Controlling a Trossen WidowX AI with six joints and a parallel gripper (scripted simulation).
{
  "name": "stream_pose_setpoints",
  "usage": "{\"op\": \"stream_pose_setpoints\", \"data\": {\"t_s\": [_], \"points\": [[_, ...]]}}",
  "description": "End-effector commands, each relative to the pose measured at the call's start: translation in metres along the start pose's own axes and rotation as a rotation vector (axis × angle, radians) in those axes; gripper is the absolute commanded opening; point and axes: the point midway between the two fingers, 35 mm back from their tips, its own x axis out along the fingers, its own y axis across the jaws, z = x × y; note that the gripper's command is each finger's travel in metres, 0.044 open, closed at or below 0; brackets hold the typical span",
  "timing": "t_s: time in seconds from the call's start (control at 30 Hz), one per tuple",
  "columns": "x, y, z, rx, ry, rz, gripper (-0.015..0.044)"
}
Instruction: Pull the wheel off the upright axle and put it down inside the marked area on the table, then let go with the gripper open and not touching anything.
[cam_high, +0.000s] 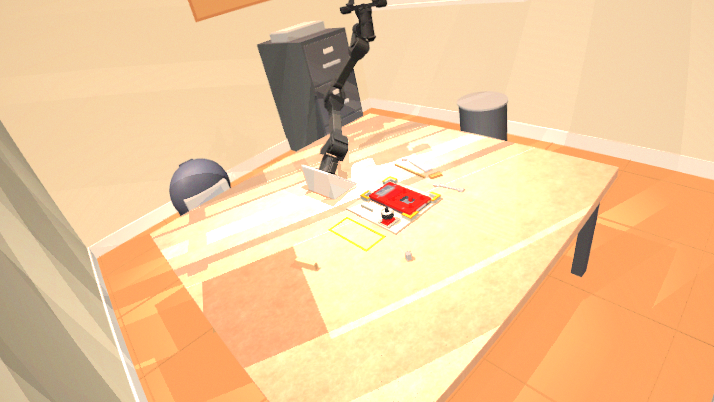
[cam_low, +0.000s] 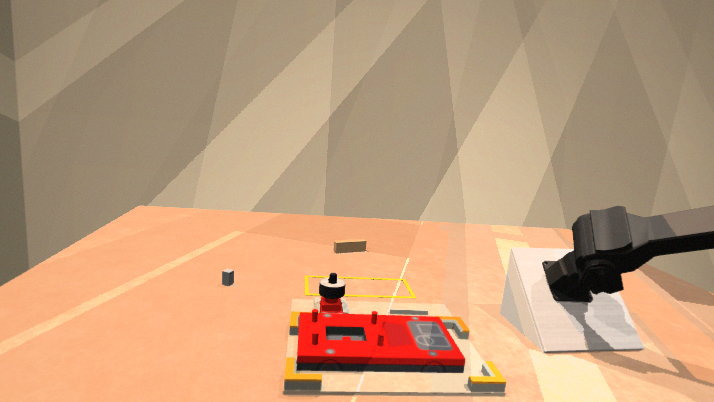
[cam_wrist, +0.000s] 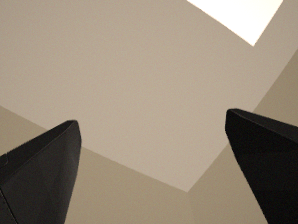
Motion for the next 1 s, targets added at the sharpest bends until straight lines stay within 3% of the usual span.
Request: {"op": "stream_pose_setpoints", "data": {"t_s": [0.0,0.57,0.97], "points": [[0.004,0.014,-0.030,-0.023,0.042,0.030,0.0300],[0.010,0.057,-0.140,-0.235,0.227,0.184,0.0300],[-0.002,0.082,-0.259,-0.419,0.466,0.344,0.0300]]}}
